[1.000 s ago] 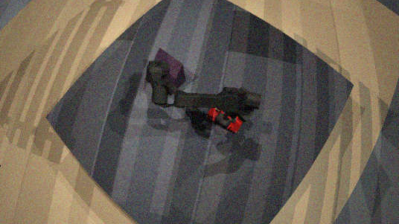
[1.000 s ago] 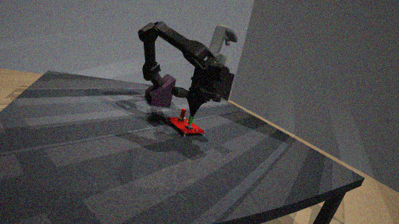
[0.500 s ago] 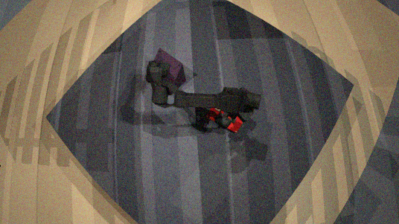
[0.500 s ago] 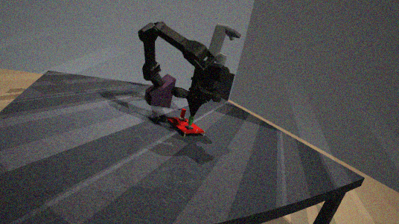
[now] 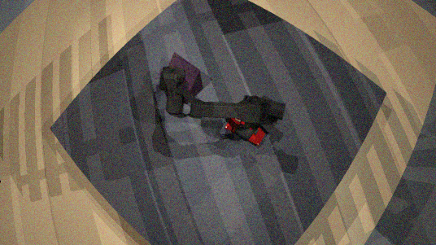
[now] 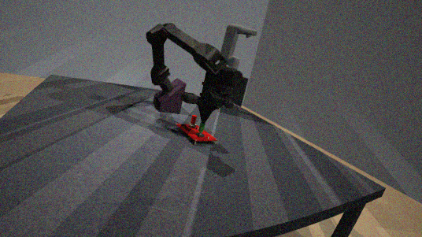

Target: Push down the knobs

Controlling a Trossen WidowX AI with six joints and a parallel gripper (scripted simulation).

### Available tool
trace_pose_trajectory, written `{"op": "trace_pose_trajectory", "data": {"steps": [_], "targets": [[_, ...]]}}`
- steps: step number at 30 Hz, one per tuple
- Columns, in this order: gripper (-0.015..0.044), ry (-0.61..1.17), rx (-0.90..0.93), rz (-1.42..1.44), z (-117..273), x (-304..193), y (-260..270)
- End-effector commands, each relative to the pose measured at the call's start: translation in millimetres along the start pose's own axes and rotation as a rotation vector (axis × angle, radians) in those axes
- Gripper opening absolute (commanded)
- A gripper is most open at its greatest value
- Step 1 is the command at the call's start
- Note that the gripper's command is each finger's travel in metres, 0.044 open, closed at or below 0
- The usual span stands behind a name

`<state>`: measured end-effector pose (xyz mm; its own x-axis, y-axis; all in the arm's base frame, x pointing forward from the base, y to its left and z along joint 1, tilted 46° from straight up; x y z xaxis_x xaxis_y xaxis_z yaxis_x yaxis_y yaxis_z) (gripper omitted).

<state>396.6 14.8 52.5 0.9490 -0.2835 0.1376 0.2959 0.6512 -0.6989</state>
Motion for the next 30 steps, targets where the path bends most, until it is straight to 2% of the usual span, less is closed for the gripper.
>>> {"op": "trace_pose_trajectory", "data": {"steps": [1, 17, 30], "targets": [[0.0, 0.02, -0.01, -0.022, -18.1, 4.9, -2.1], [0.0, 0.02, -0.01, -0.022, -18.1, 4.9, -2.1], [0.0, 0.02, -0.008, -0.021, 0.9, 5.7, -1.6]]}}
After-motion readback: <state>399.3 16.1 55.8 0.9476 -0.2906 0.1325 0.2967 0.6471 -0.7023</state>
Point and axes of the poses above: the point midway between the two fingers, 35 mm back from their tips, its own z axis back along the fingers, its own y axis across the jaws, x = y × z, the point moved 10 cm from there along z, back along the fingers, and after that the axes turned 9 degrees about -z, right-handed, at the moved point
